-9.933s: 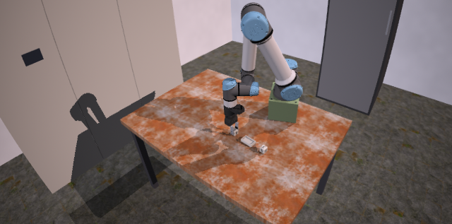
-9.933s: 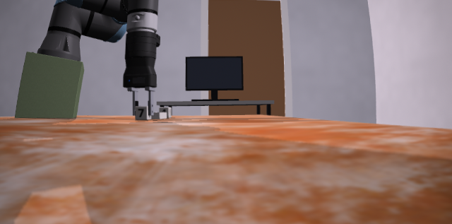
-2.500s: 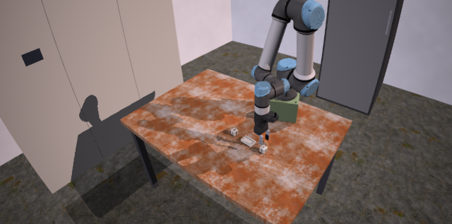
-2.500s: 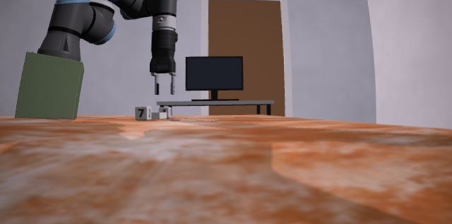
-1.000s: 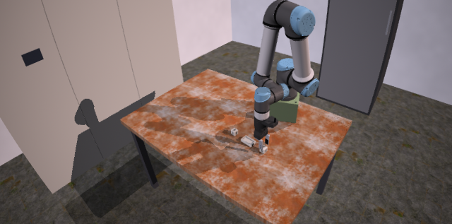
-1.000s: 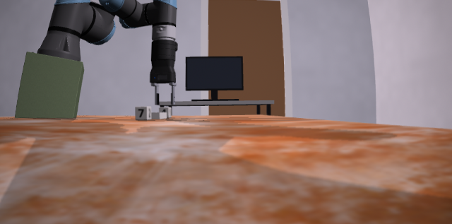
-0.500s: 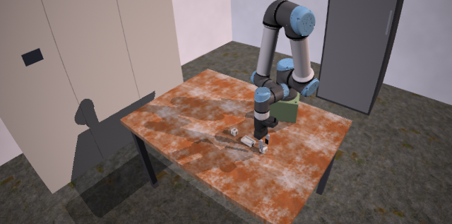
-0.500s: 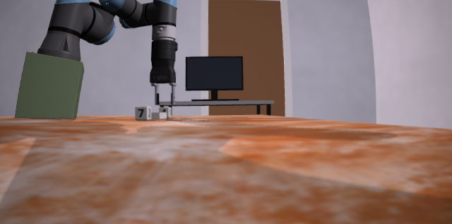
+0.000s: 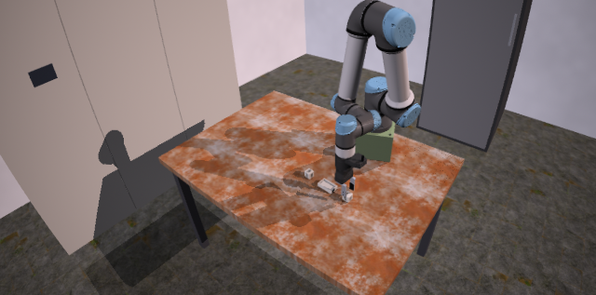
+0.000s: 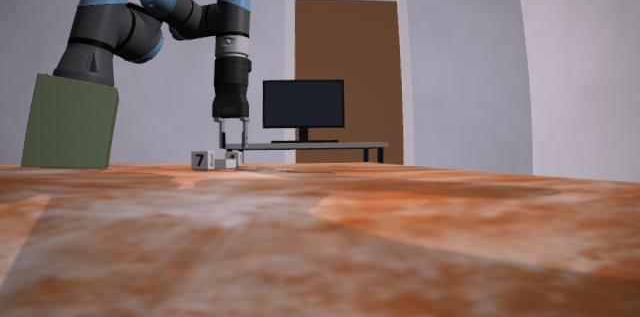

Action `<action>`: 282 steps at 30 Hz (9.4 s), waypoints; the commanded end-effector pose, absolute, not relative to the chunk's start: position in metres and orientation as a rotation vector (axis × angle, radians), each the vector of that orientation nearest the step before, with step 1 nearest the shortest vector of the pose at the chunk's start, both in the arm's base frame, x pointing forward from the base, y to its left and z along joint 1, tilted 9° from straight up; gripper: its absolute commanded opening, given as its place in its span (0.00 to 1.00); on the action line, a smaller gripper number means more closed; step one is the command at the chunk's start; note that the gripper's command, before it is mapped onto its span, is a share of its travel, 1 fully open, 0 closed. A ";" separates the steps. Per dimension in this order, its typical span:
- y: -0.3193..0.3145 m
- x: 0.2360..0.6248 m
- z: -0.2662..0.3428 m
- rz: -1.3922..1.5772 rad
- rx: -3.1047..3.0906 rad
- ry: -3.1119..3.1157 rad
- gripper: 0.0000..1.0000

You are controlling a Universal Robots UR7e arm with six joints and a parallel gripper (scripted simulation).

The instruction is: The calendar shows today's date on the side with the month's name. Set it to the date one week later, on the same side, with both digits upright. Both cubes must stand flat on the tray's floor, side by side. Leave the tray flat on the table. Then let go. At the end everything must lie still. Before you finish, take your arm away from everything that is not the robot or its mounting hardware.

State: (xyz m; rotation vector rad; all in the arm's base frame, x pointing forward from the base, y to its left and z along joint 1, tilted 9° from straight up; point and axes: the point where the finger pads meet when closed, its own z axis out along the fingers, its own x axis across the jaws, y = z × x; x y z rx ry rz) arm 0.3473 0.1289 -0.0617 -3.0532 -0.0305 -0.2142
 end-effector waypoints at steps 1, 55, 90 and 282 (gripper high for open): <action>0.129 0.348 -0.064 -0.216 -3.053 -0.031 0.90; 0.131 0.352 -0.091 -0.216 -3.053 -0.031 0.90; 0.131 0.352 -0.091 -0.216 -3.053 -0.031 0.60; 0.035 0.350 -0.052 -0.217 -3.054 -0.066 0.60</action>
